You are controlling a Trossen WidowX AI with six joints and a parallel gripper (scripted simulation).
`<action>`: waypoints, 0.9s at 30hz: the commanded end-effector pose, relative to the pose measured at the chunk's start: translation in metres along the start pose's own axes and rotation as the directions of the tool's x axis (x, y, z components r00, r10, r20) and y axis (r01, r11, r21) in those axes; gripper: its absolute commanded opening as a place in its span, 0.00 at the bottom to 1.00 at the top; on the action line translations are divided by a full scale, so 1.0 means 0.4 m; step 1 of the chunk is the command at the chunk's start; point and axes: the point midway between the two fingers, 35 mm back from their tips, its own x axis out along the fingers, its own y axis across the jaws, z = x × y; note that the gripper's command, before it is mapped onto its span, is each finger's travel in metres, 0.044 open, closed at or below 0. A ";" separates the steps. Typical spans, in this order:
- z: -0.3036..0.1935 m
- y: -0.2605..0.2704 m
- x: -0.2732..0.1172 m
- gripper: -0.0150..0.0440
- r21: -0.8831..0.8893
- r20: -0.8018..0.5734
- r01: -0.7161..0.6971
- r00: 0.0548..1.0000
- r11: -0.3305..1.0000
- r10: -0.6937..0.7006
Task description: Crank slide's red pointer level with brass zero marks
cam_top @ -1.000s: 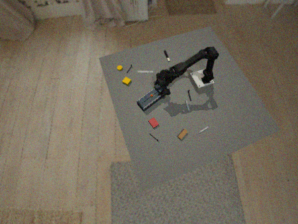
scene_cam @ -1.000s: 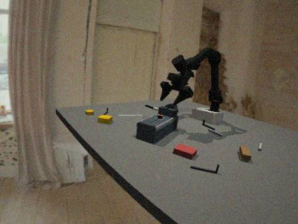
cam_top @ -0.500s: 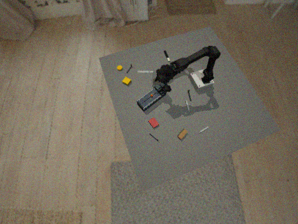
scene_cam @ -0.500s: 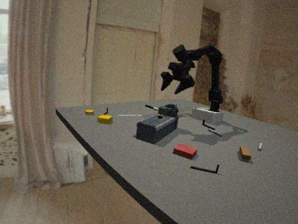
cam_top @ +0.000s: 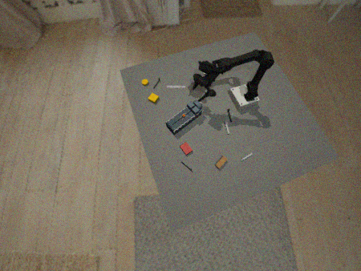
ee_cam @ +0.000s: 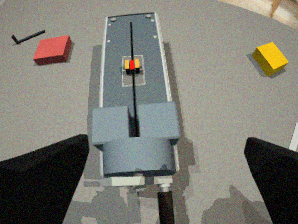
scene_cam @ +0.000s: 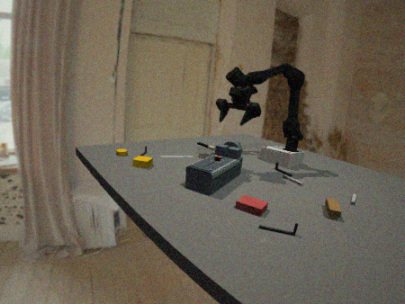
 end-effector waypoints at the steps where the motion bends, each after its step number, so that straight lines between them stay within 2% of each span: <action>1: -0.036 -0.011 -0.040 1.00 -0.060 0.042 -0.033 0.998 0.998 0.036; 9: -0.065 -0.018 -0.062 1.00 -0.099 0.072 -0.052 0.996 0.994 0.059; 27: -0.205 -0.023 0.100 1.00 -0.100 0.071 -0.052 0.996 0.994 0.059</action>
